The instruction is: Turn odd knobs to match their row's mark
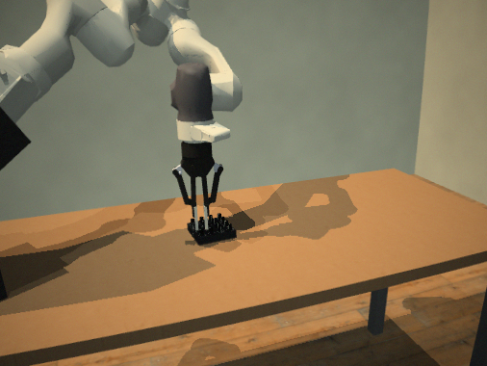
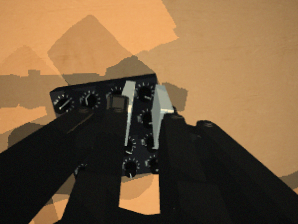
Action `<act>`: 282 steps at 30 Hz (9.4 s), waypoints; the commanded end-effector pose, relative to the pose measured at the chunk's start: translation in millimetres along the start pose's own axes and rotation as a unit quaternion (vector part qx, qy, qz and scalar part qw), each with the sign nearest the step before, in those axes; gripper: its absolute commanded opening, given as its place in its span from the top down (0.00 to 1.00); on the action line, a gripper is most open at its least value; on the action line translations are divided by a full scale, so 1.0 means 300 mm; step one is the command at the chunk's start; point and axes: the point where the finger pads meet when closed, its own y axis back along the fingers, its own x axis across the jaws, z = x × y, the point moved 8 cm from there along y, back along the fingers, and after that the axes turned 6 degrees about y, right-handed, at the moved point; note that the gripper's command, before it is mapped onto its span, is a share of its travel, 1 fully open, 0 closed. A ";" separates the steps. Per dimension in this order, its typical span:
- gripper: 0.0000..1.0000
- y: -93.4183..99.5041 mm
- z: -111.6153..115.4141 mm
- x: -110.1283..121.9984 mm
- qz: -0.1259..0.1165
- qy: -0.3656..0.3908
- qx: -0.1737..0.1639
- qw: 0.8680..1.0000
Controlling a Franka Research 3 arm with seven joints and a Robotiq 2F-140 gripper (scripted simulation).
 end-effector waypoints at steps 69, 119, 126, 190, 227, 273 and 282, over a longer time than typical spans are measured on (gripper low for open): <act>0.88 -0.039 0.004 0.005 0.000 0.003 0.000 1.000; 0.95 -0.047 0.004 0.005 0.000 0.003 0.000 1.000; 0.95 -0.047 0.004 0.005 0.000 0.003 0.000 1.000; 0.95 -0.047 0.004 0.005 0.000 0.246 0.000 0.969; 0.88 0.009 0.004 0.005 0.000 0.246 0.000 0.969; 0.88 0.083 0.082 -0.032 -0.013 0.058 0.001 0.998; 0.88 0.086 0.106 -0.040 -0.016 -0.006 0.000 1.000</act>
